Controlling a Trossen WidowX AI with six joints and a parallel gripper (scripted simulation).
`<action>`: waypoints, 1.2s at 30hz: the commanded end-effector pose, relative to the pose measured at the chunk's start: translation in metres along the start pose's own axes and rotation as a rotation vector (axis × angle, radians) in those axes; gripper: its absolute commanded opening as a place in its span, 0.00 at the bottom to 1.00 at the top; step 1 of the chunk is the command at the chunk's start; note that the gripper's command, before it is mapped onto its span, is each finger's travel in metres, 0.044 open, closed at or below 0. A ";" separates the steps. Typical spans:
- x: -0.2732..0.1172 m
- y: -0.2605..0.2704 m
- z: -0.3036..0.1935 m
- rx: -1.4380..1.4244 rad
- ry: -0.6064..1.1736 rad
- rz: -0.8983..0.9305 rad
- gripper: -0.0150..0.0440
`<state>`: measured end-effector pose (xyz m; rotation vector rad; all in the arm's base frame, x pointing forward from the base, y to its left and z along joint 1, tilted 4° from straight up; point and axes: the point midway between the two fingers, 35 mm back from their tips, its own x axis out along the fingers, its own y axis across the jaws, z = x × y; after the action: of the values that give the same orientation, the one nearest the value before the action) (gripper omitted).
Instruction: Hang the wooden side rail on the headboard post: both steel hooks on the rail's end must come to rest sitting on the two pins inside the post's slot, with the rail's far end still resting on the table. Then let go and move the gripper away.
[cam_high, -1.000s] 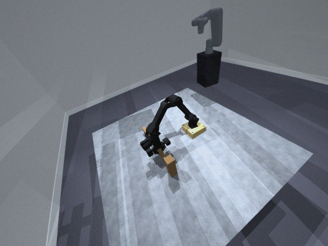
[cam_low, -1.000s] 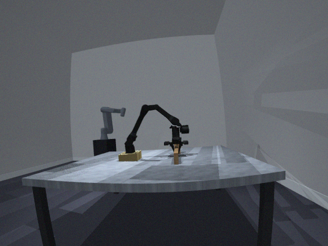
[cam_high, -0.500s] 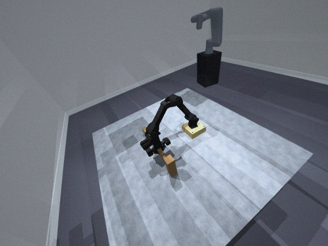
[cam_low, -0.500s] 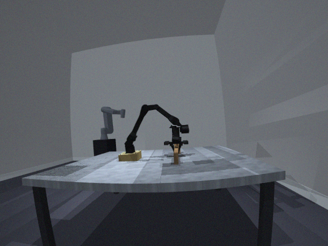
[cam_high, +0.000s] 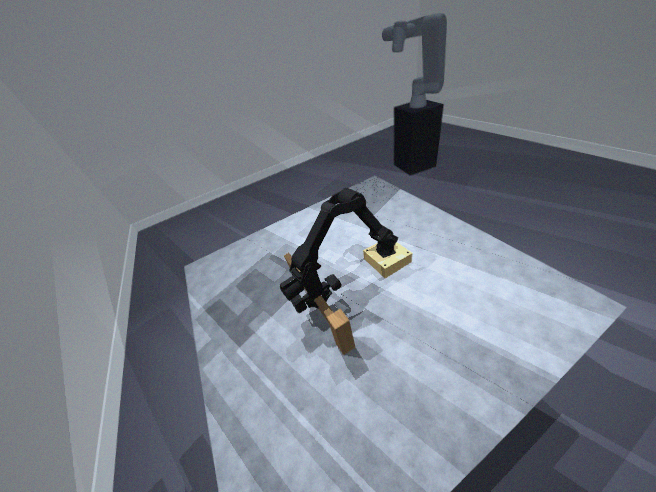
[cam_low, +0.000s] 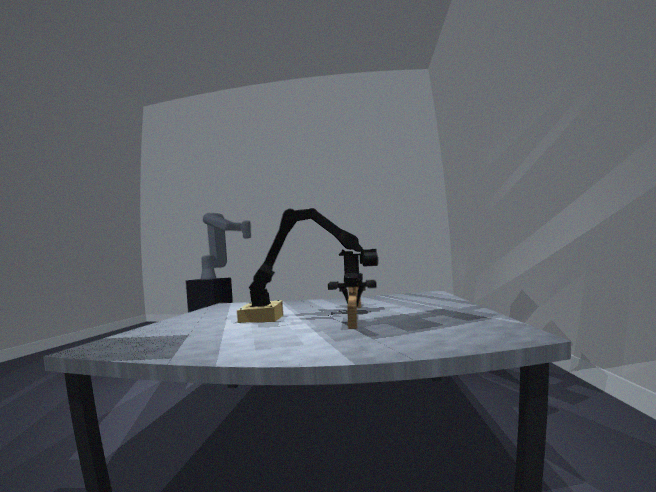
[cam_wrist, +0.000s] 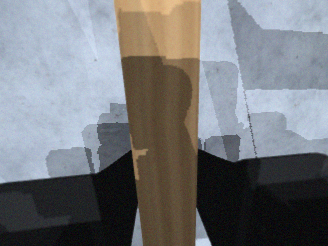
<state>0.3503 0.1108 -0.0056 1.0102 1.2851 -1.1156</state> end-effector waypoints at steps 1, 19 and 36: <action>-0.007 0.004 0.000 0.002 -0.002 0.019 0.25; -0.010 0.004 0.000 0.002 -0.002 0.019 0.25; -0.013 0.004 0.000 0.002 -0.002 0.019 0.25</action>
<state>0.3504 0.1111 0.0003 1.0093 1.2857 -1.1155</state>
